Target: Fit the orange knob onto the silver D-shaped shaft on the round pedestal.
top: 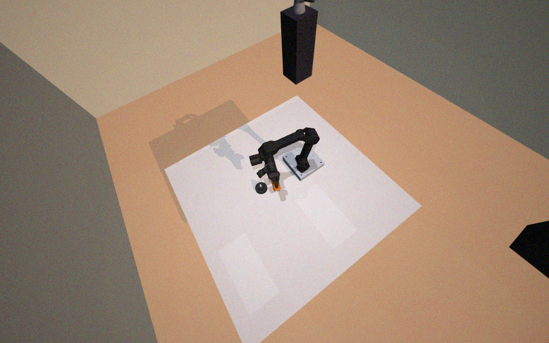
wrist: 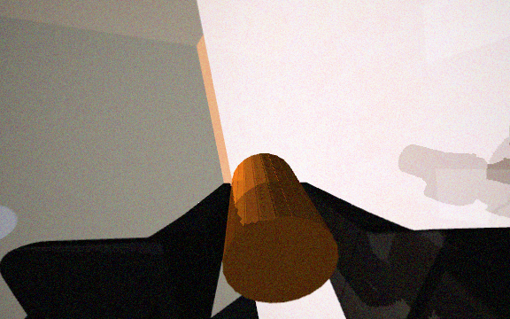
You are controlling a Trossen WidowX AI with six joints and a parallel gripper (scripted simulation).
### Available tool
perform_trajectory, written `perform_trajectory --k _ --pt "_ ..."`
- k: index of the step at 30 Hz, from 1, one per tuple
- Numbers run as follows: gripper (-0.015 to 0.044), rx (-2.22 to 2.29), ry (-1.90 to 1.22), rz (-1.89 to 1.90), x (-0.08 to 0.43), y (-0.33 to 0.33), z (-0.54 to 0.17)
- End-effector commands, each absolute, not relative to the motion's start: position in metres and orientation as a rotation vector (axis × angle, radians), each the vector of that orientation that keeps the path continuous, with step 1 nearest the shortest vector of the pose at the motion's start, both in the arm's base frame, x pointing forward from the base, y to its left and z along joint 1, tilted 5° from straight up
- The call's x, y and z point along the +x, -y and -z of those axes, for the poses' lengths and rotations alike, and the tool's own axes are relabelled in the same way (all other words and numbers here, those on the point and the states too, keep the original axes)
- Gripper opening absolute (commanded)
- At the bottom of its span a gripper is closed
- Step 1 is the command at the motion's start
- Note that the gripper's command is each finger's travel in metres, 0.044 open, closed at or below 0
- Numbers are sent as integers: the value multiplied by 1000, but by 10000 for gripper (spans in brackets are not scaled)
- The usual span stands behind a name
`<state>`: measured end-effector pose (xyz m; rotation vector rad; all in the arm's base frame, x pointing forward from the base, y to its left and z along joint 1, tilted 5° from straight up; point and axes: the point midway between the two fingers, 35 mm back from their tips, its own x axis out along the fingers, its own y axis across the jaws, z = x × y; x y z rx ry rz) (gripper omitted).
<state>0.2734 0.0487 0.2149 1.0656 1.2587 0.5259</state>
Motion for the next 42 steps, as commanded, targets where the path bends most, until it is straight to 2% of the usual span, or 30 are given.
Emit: perform_trajectory --k 1,16,42 --pt "0 1069 -1259 -527 274 -49 -216" --pt "0 1054 -1267 -513 274 -50 -208" --pt "0 595 -1510 -25 278 -71 -156"
